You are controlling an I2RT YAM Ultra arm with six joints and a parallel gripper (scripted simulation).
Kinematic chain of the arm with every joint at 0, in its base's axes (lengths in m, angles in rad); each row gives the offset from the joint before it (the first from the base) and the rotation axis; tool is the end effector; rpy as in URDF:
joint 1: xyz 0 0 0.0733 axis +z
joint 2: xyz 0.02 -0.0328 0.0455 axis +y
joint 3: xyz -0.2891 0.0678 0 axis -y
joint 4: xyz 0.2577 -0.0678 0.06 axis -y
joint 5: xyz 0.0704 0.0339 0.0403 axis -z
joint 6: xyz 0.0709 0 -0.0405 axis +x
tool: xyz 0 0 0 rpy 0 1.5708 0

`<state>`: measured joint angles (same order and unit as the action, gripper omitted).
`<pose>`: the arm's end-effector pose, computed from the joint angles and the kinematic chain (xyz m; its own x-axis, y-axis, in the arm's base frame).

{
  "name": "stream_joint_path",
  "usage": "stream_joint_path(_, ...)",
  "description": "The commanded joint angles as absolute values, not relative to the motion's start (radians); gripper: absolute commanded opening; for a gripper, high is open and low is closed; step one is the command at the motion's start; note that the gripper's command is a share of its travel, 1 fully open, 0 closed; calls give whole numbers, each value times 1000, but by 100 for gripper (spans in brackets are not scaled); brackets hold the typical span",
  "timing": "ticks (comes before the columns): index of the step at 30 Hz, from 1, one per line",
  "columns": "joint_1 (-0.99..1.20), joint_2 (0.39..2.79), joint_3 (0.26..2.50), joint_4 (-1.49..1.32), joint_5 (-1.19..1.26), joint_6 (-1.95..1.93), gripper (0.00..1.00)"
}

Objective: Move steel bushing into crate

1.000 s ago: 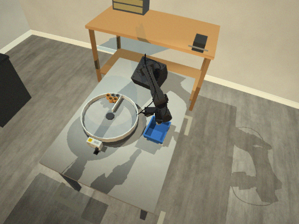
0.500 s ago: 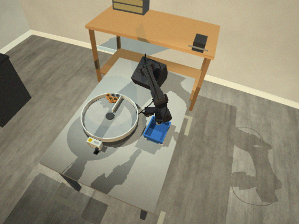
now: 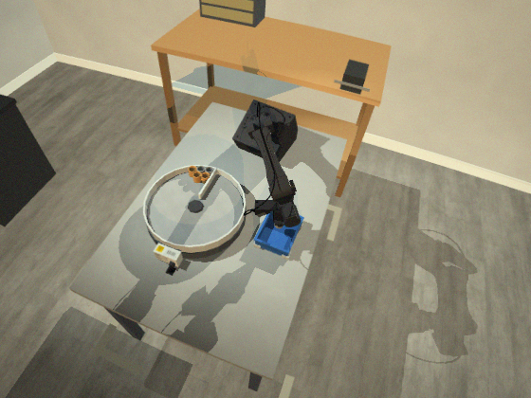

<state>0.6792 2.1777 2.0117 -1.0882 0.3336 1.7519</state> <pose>0.3963 0.2916 0.2422 -0.3726 0.8937 -0.2500 0.8199 0.4432 0.3623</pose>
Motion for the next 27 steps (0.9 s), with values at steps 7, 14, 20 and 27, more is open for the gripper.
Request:
stream_joint_path(7,695,2138,2035,-1029,334,1735,0)
stream_joint_path(14,695,2140,2037,-1053,334,1737,0)
stream_joint_path(20,695,2140,2037,-1053,334,1737,0)
stream_joint_path(27,695,2140,2037,-1053,334,1737,0)
